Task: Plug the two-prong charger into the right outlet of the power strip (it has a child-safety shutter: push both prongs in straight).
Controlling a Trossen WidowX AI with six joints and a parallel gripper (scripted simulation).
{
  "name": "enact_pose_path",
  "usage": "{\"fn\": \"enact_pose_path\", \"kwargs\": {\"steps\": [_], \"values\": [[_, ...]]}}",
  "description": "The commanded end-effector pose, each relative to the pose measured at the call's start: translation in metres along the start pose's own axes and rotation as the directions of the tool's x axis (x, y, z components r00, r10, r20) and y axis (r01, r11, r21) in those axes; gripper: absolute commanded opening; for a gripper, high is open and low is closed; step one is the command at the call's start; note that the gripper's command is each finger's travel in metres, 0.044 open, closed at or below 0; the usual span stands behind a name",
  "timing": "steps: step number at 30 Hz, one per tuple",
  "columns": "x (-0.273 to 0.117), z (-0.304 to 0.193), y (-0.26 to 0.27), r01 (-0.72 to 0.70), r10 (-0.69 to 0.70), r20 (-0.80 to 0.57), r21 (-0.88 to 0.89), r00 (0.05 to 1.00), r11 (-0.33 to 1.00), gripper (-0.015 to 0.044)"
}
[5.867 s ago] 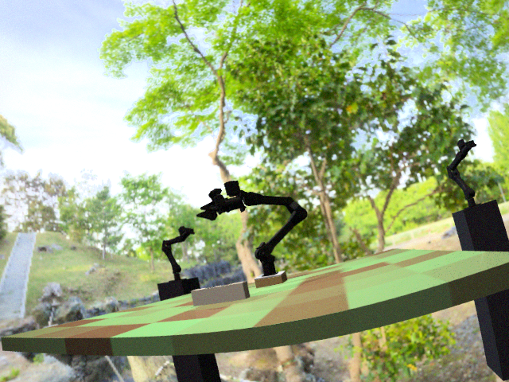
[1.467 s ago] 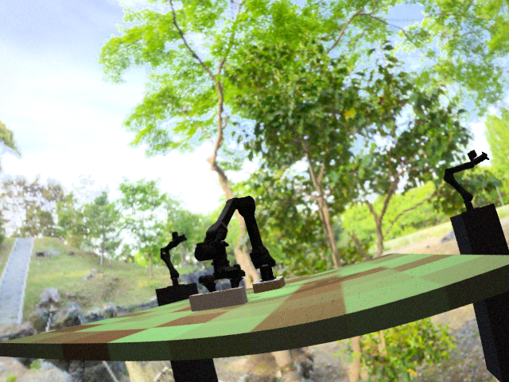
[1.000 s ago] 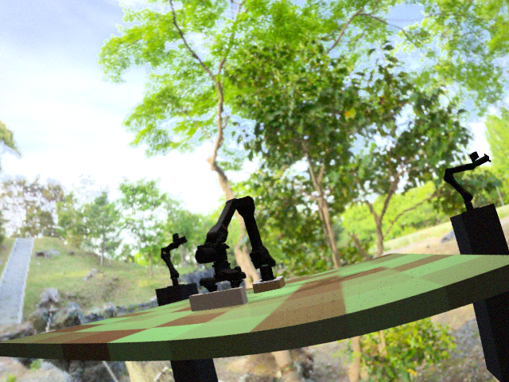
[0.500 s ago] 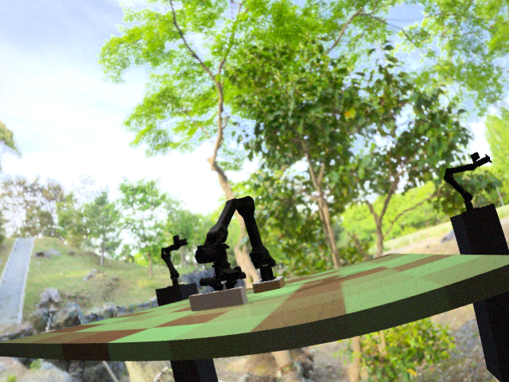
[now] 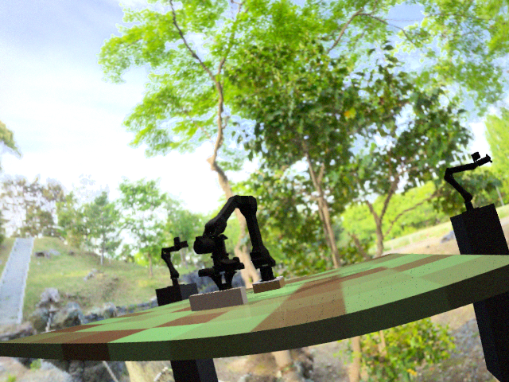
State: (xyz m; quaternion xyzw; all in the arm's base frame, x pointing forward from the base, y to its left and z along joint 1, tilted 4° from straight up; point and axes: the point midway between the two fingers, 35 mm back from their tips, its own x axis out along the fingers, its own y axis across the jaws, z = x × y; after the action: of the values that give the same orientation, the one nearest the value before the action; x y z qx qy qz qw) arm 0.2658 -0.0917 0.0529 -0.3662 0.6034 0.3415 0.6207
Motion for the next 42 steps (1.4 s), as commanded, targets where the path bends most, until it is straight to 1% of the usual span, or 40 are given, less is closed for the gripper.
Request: {"fn": "enact_pose_path", "kwargs": {"steps": [1,7,22,42], "values": [[-0.02,-0.002,0.0,0.013,-0.013,-0.001,-0.002,1.0,1.0,0.0],[-0.019,-0.003,-0.001,0.012,-0.012,0.0,0.024,1.0,1.0,0.0],[-0.008,-0.004,-0.003,-0.003,0.001,0.007,0.251,1.0,0.968,0.0],[0.008,-0.006,-0.006,-0.024,0.018,0.017,0.536,1.0,0.844,0.0]]}}
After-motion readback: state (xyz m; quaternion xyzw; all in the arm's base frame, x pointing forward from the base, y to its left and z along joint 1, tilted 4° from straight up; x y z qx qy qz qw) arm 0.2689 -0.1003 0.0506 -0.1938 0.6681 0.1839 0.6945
